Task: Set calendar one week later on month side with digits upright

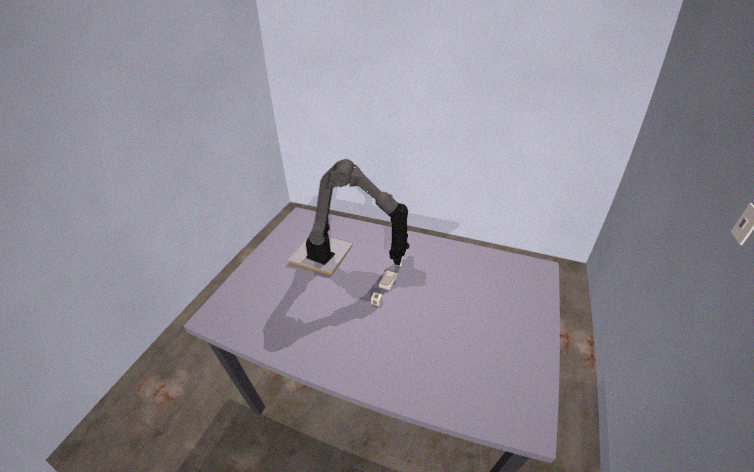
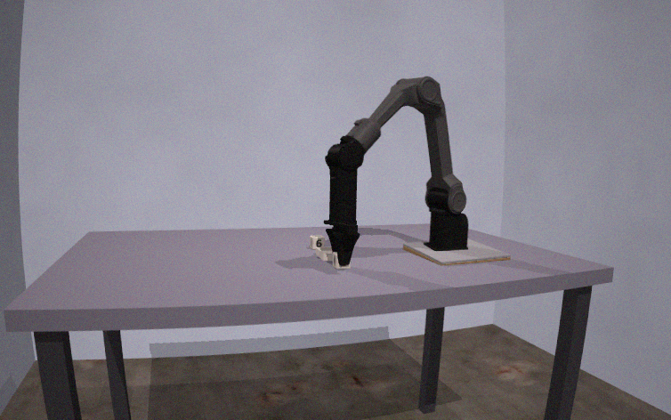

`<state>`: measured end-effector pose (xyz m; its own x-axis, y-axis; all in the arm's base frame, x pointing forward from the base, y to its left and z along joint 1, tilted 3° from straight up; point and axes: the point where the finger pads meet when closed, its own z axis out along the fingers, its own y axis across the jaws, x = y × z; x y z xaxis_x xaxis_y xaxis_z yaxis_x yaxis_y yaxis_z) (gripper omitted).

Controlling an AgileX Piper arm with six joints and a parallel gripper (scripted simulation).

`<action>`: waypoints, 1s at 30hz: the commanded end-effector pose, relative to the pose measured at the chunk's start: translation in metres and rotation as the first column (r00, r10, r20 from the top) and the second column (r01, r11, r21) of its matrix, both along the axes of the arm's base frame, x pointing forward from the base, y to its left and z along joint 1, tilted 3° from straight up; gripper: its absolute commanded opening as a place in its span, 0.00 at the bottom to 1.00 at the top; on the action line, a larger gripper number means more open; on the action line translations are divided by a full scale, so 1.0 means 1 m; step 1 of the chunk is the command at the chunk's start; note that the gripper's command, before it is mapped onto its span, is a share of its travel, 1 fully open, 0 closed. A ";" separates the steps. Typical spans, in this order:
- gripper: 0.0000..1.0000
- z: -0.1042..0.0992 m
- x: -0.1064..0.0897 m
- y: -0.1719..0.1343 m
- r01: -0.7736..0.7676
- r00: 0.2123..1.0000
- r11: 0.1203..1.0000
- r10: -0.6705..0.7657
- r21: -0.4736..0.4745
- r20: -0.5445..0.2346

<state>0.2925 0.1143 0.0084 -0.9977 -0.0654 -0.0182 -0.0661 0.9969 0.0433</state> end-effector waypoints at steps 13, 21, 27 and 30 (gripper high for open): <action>0.37 0.005 0.000 0.001 -0.001 1.000 1.000 0.001 0.002 0.003; 0.37 0.044 0.000 -0.002 0.000 1.000 1.000 0.000 0.001 0.004; 0.37 0.086 -0.001 -0.004 0.000 1.000 1.000 0.000 0.001 0.004; 0.37 0.095 -0.001 -0.004 0.000 1.000 1.000 0.000 0.002 0.004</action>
<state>0.2903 0.1108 0.1031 -0.9976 -0.0671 -0.0184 -0.0678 0.9967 0.0453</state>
